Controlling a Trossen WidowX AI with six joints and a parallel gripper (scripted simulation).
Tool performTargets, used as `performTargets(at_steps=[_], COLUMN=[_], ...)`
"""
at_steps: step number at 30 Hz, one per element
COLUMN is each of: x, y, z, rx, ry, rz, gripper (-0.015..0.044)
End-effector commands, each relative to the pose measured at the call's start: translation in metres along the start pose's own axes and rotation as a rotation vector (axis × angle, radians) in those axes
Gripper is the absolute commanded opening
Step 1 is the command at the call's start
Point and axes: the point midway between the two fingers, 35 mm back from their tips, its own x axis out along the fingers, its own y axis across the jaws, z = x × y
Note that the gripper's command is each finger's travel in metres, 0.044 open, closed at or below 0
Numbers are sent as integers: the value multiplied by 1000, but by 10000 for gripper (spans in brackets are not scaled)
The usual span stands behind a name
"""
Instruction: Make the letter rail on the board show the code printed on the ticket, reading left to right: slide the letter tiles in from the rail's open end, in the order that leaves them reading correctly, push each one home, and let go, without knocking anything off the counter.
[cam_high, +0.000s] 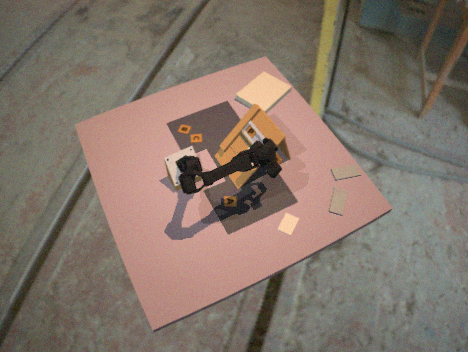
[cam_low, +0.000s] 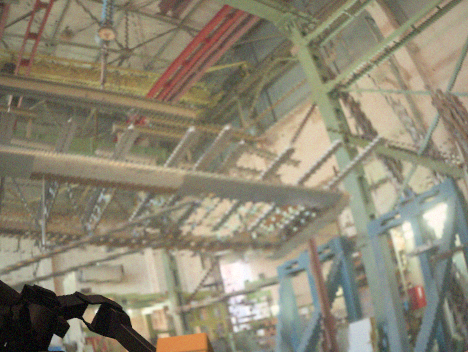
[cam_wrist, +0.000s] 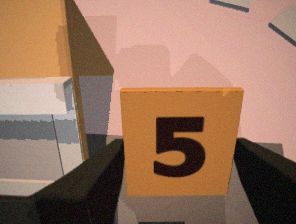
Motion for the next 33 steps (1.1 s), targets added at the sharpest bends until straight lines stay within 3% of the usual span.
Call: performTargets(at_steps=[1, 33], x=[1, 1], y=[3, 20], z=[-2, -2], rx=[4, 4], ry=[5, 5], rz=[0, 0], gripper=[0, 0])
